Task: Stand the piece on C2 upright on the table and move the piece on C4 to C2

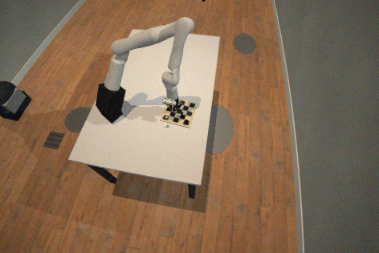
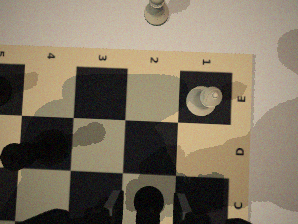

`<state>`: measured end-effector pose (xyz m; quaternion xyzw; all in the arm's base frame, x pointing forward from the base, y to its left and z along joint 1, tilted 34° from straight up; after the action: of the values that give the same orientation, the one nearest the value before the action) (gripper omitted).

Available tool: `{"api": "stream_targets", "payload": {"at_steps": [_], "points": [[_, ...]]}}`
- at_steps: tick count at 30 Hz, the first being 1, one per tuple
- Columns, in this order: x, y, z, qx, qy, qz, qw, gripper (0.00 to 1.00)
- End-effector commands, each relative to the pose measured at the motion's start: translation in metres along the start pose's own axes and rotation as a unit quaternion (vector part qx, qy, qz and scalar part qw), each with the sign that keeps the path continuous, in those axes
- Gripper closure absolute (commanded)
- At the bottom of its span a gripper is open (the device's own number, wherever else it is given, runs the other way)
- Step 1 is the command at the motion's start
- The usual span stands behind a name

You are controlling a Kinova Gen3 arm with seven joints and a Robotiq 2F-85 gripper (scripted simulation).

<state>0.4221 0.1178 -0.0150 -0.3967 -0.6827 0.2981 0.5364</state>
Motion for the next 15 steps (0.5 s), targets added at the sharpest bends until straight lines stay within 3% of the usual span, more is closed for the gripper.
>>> {"api": "stream_targets", "payload": {"at_steps": [1, 7, 15], "points": [[0.000, -0.003, -0.001, -0.001, 0.000, 0.000, 1.000, 0.63], [0.000, -0.012, -0.001, -0.001, 0.000, 0.000, 1.000, 0.63], [0.000, -0.045, -0.001, -0.001, 0.000, 0.000, 1.000, 0.63]]}}
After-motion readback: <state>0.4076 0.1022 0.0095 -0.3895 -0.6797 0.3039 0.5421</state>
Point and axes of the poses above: the point where the finger pads meet when closed, its own y axis out along the fingers, its own z axis across the jaws, x = y × z, the point moved 2 cm from there along -y, back along the fingers, and after that the axes turned 3 degrees about -y, right-handed, at the moved point
